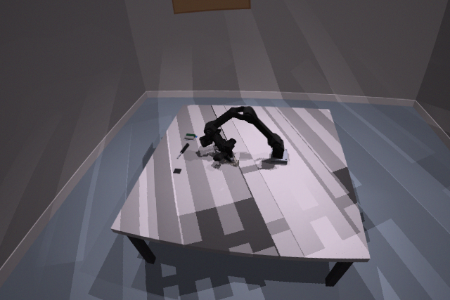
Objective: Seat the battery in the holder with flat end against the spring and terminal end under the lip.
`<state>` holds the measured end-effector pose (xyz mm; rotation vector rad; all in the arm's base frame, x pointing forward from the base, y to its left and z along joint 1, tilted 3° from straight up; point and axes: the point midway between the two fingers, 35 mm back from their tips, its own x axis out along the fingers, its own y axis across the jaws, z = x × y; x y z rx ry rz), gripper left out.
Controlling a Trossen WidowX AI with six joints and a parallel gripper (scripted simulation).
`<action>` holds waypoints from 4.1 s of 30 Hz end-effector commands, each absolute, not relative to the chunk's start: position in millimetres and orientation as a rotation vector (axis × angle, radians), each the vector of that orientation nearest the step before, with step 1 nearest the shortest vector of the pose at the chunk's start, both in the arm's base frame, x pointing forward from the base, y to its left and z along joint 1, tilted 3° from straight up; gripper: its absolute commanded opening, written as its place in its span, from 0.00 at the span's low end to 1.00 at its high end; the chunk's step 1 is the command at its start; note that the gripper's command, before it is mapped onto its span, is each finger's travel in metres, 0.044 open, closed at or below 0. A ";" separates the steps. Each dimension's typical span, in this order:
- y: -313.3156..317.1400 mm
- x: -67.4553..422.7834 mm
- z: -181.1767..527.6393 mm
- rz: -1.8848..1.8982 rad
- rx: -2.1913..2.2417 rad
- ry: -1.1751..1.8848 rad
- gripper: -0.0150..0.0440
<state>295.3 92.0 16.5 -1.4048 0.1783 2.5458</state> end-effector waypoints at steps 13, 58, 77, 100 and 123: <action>89.6 306.6 16.0 2.544 -1.436 0.181 0.38; 91.6 304.5 11.8 2.468 -1.618 0.231 0.38; 93.3 300.8 9.0 2.389 -1.753 0.265 0.38; 95.0 296.2 6.3 2.273 -1.910 0.307 0.38; 95.4 294.8 5.3 2.140 -2.046 0.345 0.38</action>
